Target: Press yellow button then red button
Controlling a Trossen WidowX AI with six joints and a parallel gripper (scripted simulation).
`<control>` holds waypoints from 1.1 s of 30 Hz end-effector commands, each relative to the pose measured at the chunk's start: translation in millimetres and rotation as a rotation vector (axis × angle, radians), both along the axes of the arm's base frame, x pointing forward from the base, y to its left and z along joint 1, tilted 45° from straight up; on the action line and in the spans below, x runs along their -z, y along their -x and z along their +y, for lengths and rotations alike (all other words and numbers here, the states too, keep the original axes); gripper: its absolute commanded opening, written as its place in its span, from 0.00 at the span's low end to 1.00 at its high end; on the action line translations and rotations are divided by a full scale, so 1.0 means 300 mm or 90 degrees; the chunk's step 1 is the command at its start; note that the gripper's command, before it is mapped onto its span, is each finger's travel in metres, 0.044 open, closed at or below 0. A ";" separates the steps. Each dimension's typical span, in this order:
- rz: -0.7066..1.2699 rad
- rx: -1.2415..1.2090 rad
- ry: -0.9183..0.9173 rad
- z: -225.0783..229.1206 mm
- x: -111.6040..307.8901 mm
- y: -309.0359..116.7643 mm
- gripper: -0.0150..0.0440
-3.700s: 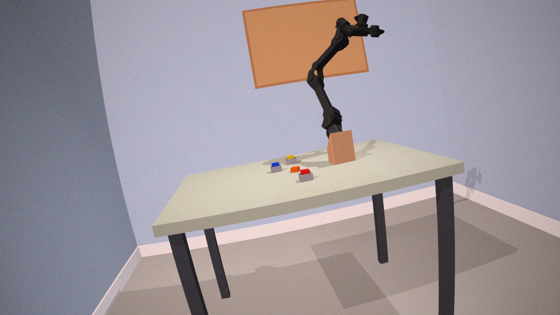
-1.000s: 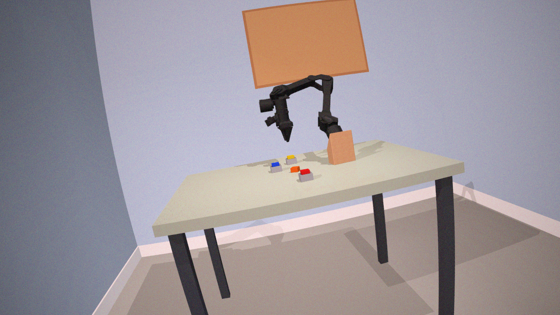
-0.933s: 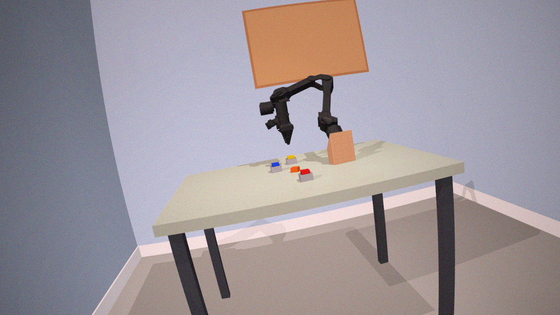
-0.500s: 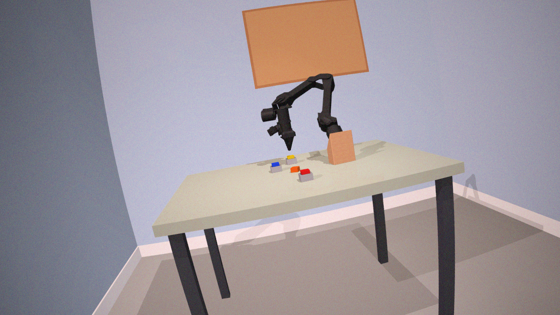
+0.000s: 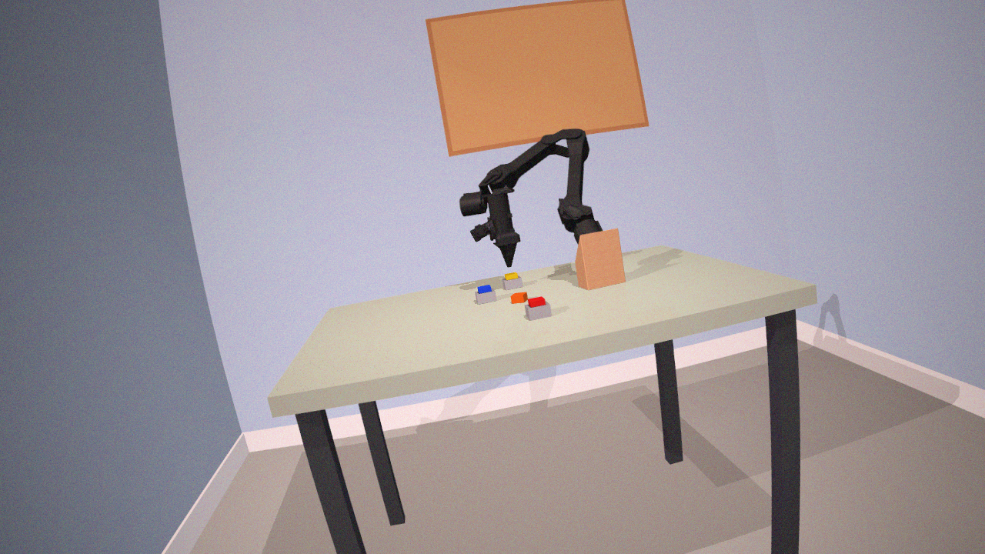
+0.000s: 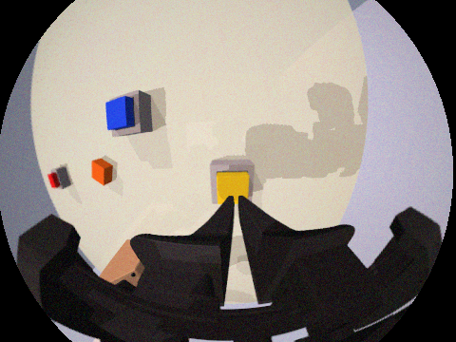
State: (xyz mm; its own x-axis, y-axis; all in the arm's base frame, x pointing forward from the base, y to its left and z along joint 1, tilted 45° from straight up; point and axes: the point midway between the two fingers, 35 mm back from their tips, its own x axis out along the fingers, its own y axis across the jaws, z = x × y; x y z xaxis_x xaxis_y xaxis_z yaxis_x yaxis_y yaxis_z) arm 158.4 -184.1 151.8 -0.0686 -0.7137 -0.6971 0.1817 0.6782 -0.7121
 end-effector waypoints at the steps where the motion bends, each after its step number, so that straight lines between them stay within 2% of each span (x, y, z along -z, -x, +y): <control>1: 0.003 -0.001 -0.004 -0.014 0.021 0.002 0.29; 33: 0.004 -0.001 -0.002 -0.062 0.066 0.010 0.29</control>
State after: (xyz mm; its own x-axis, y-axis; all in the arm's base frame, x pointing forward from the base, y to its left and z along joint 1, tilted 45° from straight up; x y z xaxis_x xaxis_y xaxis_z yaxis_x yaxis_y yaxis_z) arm 155.5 -202.7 133.3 -0.0704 -0.7150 -0.6956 0.1816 0.6765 -0.7137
